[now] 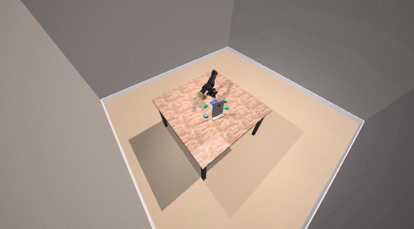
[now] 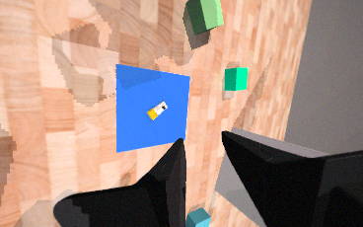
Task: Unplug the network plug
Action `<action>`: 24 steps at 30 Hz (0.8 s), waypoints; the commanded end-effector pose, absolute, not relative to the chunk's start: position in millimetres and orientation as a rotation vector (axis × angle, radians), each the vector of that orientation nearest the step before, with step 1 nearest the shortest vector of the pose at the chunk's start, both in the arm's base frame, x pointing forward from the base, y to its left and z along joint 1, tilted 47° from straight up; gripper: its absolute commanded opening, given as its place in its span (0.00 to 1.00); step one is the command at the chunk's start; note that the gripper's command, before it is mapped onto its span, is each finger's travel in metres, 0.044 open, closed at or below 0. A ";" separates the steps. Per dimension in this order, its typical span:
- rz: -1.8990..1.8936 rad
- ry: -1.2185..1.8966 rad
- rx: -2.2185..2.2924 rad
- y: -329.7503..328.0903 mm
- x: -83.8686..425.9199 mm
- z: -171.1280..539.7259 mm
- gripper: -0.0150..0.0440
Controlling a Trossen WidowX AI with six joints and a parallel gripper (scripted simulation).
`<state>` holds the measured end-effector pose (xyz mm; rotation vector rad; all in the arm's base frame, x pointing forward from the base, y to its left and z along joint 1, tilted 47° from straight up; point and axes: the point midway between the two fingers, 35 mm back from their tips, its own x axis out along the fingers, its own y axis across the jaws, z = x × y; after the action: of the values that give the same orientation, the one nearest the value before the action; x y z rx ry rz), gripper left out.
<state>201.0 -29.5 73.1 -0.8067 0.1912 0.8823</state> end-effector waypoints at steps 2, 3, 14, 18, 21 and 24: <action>0.882 0.192 -0.807 -30.9 201.2 74.1 0.52; 0.882 0.193 -0.808 -32.6 201.3 75.4 0.52; 0.880 0.204 -0.812 -55.4 201.3 94.4 0.52; 0.880 0.205 -0.812 -63.5 200.5 101.9 0.52; 0.879 0.205 -0.812 -69.5 199.7 107.8 0.52; 0.879 0.204 -0.812 -75.3 198.6 113.8 0.52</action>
<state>199.5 -69.7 108.8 -0.8080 0.2025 0.8771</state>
